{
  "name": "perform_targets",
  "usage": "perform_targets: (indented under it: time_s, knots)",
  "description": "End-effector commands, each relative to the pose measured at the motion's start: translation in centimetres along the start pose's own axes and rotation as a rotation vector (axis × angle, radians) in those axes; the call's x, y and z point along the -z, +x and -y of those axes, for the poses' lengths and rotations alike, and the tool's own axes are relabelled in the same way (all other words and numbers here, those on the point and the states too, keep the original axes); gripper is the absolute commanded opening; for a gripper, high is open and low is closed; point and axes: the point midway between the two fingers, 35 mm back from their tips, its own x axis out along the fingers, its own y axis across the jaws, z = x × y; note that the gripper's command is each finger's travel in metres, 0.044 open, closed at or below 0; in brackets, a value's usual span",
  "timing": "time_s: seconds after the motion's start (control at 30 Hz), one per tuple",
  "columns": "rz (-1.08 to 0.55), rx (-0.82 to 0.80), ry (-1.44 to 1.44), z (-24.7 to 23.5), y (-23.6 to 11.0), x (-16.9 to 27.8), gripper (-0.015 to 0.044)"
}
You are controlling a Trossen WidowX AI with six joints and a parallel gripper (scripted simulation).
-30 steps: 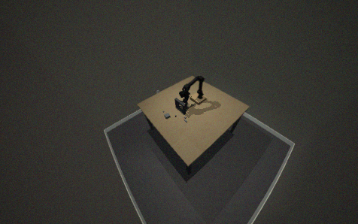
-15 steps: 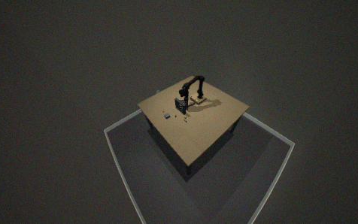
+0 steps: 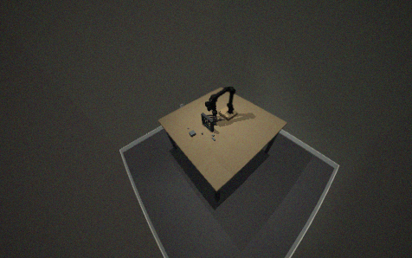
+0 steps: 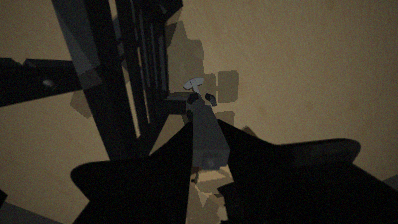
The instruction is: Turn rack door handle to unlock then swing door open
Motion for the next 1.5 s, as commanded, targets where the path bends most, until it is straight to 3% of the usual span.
perform_targets:
  time_s: [0.0, 1.47]
  knots:
    - [0.004, -0.004, -0.072, 0.4, 0.0, -0.2, 0.0009]
    - [0.007, 0.004, -0.708, 7.0, 0.0, -4.7, 0.0009]
